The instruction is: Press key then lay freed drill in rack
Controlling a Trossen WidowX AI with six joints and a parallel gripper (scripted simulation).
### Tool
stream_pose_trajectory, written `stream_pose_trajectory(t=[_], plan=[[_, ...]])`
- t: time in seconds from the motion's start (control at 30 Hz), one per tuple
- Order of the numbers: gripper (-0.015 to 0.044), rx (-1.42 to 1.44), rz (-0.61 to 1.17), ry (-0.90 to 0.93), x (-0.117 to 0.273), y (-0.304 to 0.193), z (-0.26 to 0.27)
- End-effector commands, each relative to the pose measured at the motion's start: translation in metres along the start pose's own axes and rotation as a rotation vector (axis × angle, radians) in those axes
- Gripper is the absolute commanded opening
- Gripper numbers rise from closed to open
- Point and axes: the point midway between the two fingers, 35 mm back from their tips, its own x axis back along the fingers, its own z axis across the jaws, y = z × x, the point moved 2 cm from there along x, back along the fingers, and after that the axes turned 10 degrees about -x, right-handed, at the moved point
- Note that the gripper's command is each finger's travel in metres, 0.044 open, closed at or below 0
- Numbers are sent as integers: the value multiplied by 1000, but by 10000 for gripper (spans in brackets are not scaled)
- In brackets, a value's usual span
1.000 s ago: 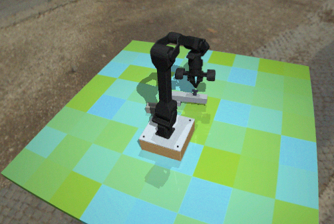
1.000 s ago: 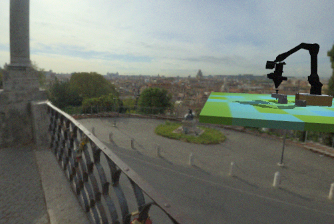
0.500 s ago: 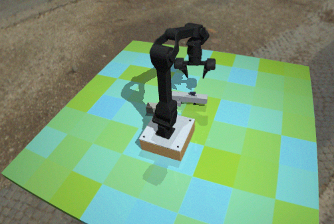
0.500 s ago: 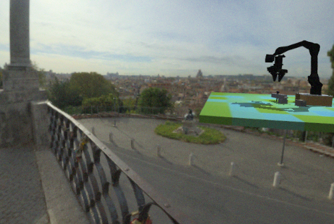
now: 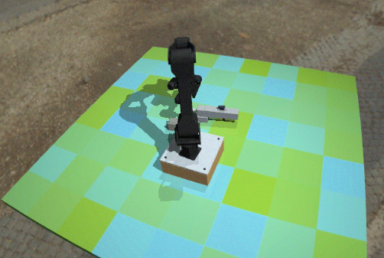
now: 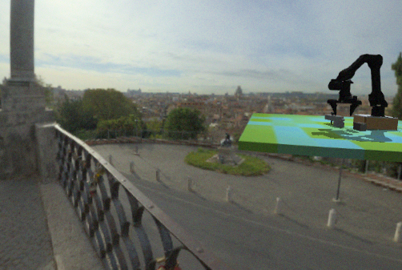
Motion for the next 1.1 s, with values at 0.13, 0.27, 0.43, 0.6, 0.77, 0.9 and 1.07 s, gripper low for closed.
stream_pose_trajectory(t=[0.13,0.27,0.43,0.6,0.77,0.9,1.07], plan=[[440,115,5,11,-10,6,9],[440,115,5,11,-10,6,9],[440,115,5,10,-12,6,8],[440,115,5,10,-19,5,7],[440,115,6,10,-27,3,6],[440,115,6,10,-33,1,6],[440,115,6,10,-41,-1,5]])
